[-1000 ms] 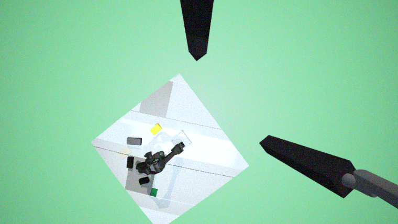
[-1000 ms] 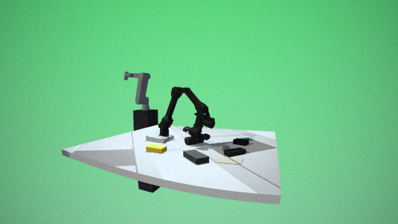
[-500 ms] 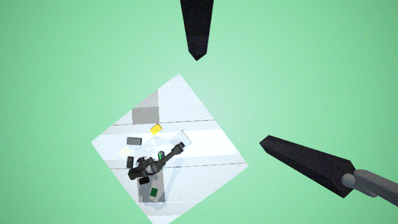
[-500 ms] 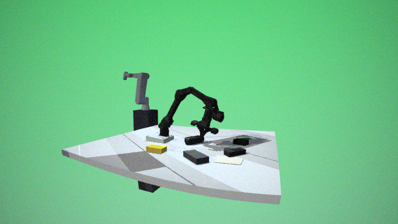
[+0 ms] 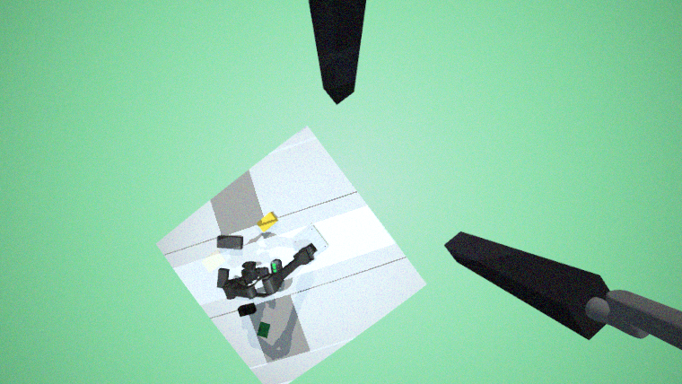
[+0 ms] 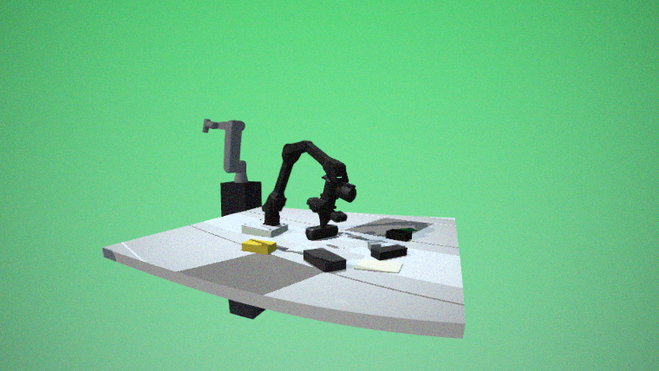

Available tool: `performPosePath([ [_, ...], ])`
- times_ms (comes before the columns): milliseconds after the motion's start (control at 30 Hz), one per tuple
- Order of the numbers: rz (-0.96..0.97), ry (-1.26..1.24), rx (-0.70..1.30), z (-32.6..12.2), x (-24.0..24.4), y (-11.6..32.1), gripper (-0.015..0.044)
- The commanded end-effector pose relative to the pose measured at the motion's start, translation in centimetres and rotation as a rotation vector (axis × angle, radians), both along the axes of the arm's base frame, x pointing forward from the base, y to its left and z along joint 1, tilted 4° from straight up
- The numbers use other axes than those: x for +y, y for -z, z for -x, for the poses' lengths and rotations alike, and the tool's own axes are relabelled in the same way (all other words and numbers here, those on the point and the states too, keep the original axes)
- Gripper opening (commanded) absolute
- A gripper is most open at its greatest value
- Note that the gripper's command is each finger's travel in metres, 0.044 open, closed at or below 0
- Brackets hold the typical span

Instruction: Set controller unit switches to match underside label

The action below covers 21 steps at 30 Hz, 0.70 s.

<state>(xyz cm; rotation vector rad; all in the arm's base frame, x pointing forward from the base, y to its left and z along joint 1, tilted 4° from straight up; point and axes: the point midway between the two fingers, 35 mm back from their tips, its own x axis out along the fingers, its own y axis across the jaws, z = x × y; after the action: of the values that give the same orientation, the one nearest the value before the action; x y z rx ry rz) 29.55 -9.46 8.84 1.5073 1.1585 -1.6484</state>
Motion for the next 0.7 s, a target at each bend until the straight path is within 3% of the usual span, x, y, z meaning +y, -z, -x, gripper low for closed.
performPosePath([
  [0,-0.010,0.071,-0.002,0.9,0.2,0.2,0.0000],
  [667,-0.009,0.068,-0.002,0.6,0.1,2.5,0.0000],
])
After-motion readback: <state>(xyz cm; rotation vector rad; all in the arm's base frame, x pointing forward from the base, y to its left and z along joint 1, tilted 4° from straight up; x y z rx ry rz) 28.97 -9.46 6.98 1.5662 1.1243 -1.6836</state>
